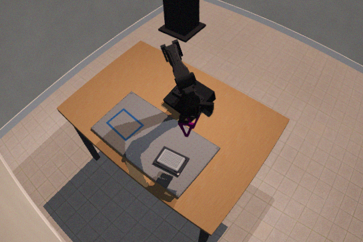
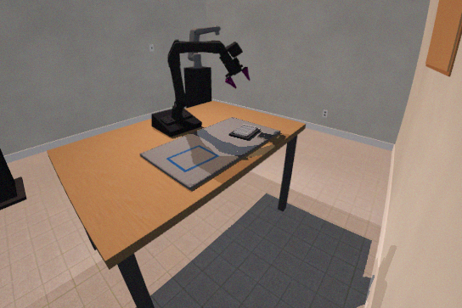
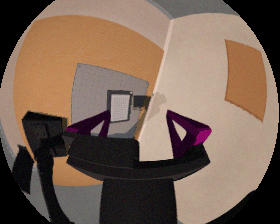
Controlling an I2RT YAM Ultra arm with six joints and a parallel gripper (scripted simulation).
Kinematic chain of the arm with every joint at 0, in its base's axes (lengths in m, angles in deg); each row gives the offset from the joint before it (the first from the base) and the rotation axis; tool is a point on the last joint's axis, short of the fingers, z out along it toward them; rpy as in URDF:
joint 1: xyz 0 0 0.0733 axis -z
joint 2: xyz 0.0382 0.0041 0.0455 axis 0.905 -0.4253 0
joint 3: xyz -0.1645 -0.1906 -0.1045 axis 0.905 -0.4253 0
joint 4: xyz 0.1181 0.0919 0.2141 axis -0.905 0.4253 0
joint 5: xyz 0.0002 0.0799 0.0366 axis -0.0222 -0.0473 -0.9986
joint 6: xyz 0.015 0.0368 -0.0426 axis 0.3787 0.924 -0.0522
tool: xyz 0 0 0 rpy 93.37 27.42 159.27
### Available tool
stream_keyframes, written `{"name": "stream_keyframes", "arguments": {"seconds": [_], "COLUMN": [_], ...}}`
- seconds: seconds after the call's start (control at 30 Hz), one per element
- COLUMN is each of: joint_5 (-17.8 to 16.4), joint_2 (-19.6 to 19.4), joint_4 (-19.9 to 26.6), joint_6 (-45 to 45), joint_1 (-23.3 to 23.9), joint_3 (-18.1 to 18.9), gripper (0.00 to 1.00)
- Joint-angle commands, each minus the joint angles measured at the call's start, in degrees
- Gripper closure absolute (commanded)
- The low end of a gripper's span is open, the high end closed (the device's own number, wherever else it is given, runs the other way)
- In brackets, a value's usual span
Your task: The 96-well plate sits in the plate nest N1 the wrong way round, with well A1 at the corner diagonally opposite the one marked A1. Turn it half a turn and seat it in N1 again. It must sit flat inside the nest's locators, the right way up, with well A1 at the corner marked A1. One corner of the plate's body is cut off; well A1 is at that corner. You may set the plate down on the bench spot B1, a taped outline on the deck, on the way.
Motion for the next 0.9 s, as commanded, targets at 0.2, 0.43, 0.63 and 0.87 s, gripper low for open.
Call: {"name": "stream_keyframes", "arguments": {"seconds": [0.2,0.43,0.63,0.87], "joint_5": [-0.22,-0.22,-1.24,-3.72], "joint_2": [0.78,0.78,-5.10,-11.79], "joint_4": [-0.22,-0.22,4.22,7.73], "joint_6": [0.26,0.26,1.19,0.97], "joint_1": [-0.23,-0.23,2.65,7.38], "joint_3": [0.81,0.81,5.44,9.70], "gripper": [0.00,0.00,0.00,0.00]}}
